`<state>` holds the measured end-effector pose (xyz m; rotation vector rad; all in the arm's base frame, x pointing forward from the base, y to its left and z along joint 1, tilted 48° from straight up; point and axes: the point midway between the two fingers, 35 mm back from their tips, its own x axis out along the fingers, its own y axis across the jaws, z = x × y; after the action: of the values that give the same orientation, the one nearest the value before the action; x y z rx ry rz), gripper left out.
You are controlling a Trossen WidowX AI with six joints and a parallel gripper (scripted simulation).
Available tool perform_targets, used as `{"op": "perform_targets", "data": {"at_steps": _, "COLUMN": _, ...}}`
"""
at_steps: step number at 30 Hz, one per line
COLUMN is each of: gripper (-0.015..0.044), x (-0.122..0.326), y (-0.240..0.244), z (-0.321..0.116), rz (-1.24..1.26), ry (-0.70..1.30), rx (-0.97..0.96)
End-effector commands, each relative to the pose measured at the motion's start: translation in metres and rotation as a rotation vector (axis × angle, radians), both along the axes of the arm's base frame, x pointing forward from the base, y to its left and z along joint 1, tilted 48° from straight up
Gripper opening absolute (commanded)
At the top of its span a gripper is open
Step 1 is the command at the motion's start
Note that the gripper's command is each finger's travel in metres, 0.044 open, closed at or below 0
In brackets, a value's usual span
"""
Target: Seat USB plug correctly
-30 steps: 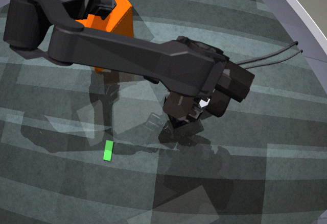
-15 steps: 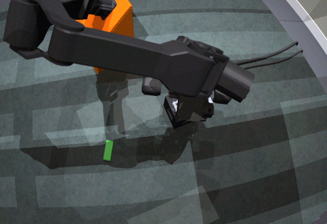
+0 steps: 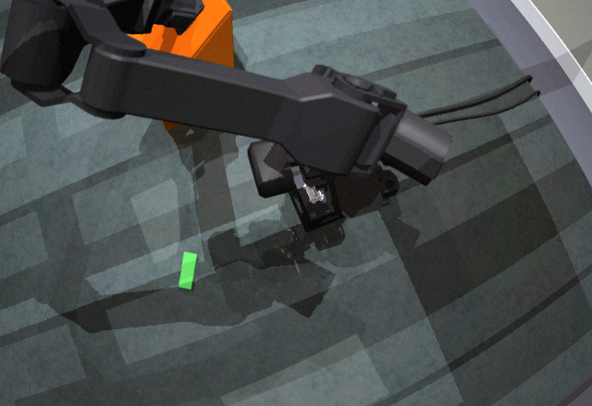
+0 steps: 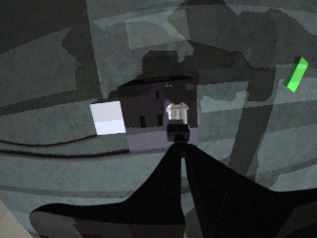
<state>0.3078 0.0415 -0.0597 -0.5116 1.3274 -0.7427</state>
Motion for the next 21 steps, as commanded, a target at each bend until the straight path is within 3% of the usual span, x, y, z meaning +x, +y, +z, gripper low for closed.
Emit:
{"op": "perform_targets", "data": {"at_steps": 1, "gripper": 0.0000, "x": -0.0002, "y": -0.0001, "z": -0.0002, "rz": 0.059, "ry": 0.065, "rx": -0.006}}
{"op": "perform_targets", "data": {"at_steps": 21, "gripper": 0.0000, "x": -0.0002, "y": -0.0001, "z": -0.0002, "rz": 0.412, "ry": 0.450, "rx": -0.043}}
